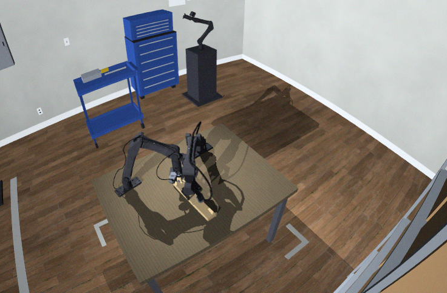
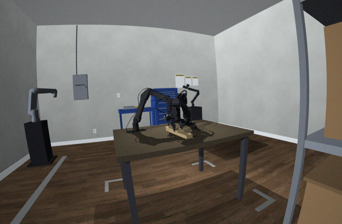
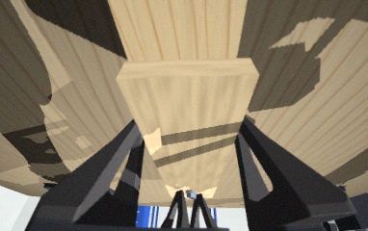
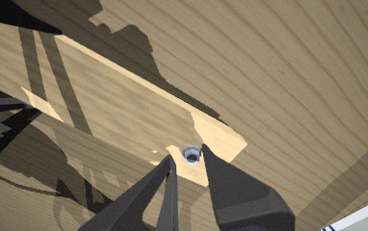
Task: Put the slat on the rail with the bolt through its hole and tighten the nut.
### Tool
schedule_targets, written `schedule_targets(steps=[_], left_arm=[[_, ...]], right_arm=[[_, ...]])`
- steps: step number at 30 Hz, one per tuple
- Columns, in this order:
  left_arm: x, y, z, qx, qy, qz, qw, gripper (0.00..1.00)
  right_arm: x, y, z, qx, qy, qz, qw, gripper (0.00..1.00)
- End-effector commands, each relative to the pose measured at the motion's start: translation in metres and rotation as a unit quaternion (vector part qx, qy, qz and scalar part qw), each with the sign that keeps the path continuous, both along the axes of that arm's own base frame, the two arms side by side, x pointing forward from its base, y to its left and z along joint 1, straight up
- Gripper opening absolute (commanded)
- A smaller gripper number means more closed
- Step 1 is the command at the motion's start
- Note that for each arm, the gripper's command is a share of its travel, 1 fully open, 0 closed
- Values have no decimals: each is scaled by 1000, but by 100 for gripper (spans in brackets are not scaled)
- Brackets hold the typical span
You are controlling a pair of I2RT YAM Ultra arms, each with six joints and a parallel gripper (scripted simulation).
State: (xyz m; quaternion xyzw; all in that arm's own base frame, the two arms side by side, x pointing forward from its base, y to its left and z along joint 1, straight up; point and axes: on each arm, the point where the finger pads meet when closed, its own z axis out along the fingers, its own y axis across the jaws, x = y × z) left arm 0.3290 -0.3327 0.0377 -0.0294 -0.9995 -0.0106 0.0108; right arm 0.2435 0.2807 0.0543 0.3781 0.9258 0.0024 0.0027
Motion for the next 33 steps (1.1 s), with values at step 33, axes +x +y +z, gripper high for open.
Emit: schedule_targets(steps=[33], left_arm=[[1,-1,6,-5,-5,0,1000,72]], right_arm=[[0,0,10,-4,-7,763,646,34]])
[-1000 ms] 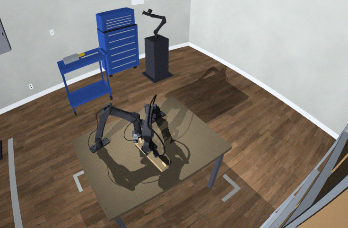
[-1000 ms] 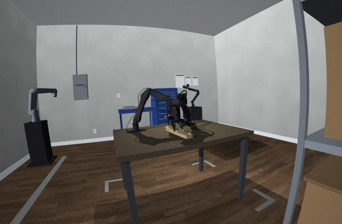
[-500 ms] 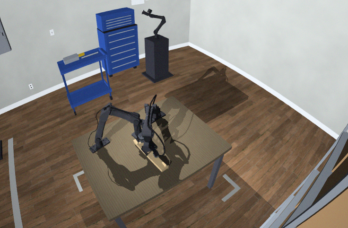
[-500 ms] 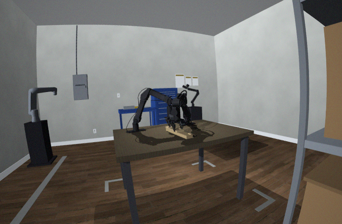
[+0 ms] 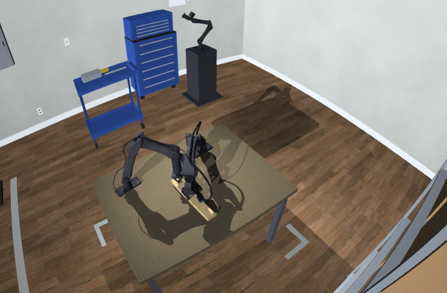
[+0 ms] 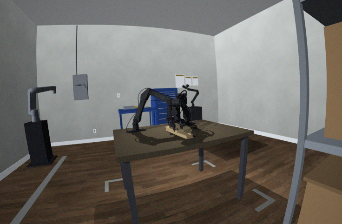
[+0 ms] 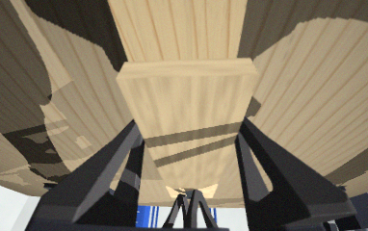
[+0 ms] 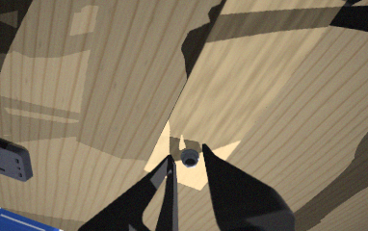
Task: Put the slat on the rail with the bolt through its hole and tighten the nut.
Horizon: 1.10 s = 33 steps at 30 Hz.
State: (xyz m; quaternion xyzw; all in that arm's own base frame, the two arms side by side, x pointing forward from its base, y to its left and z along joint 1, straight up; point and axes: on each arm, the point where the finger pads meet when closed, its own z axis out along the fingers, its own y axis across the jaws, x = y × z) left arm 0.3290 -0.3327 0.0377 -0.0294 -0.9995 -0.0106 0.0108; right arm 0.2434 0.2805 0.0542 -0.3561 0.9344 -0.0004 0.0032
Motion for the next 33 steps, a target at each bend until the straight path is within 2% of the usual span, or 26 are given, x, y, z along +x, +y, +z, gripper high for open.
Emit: schedule_targets(steps=[1,4,6,7,12,16,21,23,24,25,33], left_arm=[[1,-1,6,-5,-5,0,1000,72],[1,-1,6,-5,-5,0,1000,72],[1,-1,6,-5,-5,0,1000,72],[1,-1,6,-5,-5,0,1000,72],[1,-1,6,-5,-5,0,1000,72],[1,-1,6,-5,-5,0,1000,72],[1,-1,6,-5,-5,0,1000,72],[1,-1,6,-5,-5,0,1000,72],[1,-1,6,-5,-5,0,1000,72],[1,-1,6,-5,-5,0,1000,72],[1,-1,6,-5,-5,0,1000,72]], right_arm=[[0,0,10,3,-4,139,990,34],[0,0,11,2,-4,209,978,34],[0,0,11,2,-4,209,978,34],[0,0,11,2,-4,266,964,34],[-1,-1,12,0,-3,377,926,34],[-1,-1,12,-1,-3,462,887,34],[-1,-1,13,-2,-3,563,826,34],[-1,-1,13,-2,-3,563,826,34],[-1,-1,13,-2,-3,611,792,34],[-1,-1,13,-1,-4,627,779,34],[-1,-1,13,-1,-4,627,779,34]])
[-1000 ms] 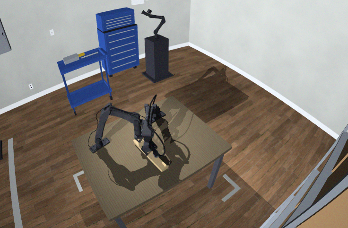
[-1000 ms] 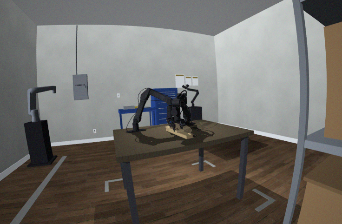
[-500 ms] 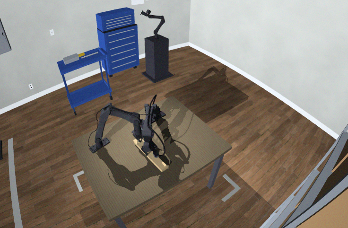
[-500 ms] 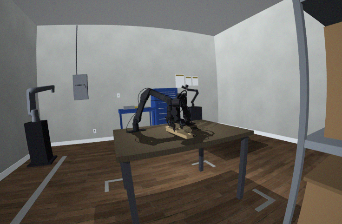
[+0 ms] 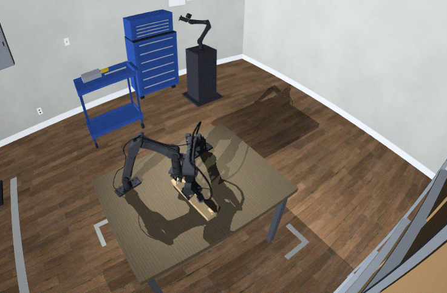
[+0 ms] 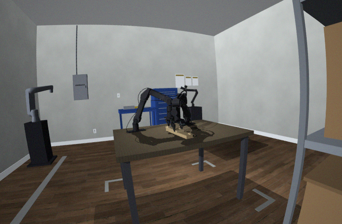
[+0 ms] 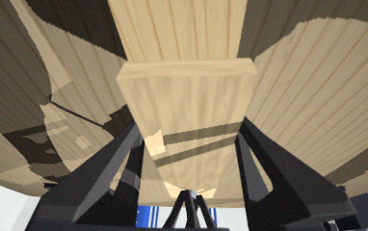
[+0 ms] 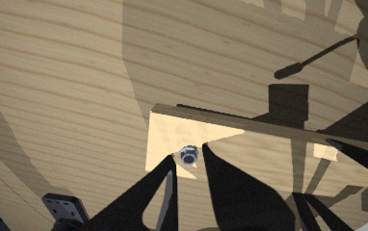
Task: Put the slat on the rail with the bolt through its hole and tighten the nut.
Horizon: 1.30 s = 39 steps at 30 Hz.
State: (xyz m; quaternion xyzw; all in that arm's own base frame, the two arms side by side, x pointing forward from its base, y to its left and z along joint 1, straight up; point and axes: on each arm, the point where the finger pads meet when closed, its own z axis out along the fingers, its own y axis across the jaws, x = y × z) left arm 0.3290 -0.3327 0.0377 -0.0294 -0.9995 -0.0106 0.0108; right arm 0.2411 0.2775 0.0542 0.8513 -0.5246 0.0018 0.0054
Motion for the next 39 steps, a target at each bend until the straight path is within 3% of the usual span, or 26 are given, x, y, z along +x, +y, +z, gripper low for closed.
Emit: schedule_targets(steps=[1,25,26,33,39], left_arm=[[1,-1,6,-5,-5,0,1000,72],[1,-1,6,-5,-5,0,1000,72],[1,-1,6,-5,-5,0,1000,72],[1,-1,6,-5,-5,0,1000,72],[1,-1,6,-5,-5,0,1000,72]], right_arm=[[1,2,13,10,-5,24,1000,34],[1,2,13,10,-5,24,1000,34],[1,2,11,9,-5,23,1000,23],[1,1,4,4,-4,21,1000,13],[1,1,4,4,-4,21,1000,12]])
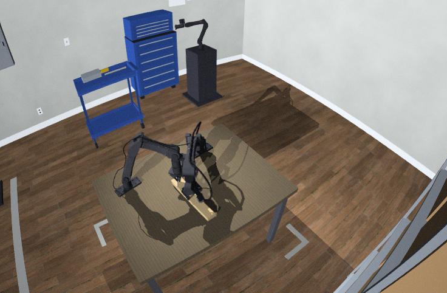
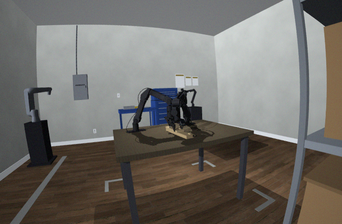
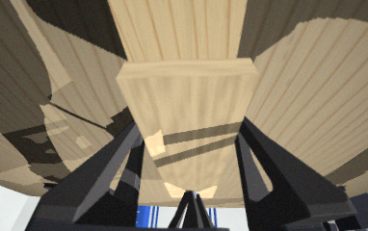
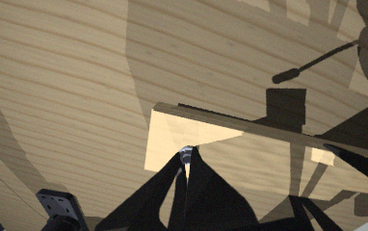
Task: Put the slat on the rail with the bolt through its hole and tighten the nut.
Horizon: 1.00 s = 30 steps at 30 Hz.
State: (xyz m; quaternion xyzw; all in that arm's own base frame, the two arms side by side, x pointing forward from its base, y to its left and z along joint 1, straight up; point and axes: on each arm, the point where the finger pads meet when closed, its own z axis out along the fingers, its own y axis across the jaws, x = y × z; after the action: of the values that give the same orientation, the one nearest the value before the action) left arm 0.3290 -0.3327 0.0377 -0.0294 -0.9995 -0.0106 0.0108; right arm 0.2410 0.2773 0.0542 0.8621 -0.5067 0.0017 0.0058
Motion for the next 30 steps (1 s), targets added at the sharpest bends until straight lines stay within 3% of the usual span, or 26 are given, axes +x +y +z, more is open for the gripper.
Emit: schedule_targets(steps=[1,21,30], left_arm=[[1,-1,6,-5,-5,0,1000,72],[1,-1,6,-5,-5,0,1000,72],[1,-1,6,-5,-5,0,1000,72]], right_arm=[[1,1,4,5,-4,0,1000,12],[1,1,4,5,-4,-3,1000,12],[1,1,4,5,-5,-168,986,12]])
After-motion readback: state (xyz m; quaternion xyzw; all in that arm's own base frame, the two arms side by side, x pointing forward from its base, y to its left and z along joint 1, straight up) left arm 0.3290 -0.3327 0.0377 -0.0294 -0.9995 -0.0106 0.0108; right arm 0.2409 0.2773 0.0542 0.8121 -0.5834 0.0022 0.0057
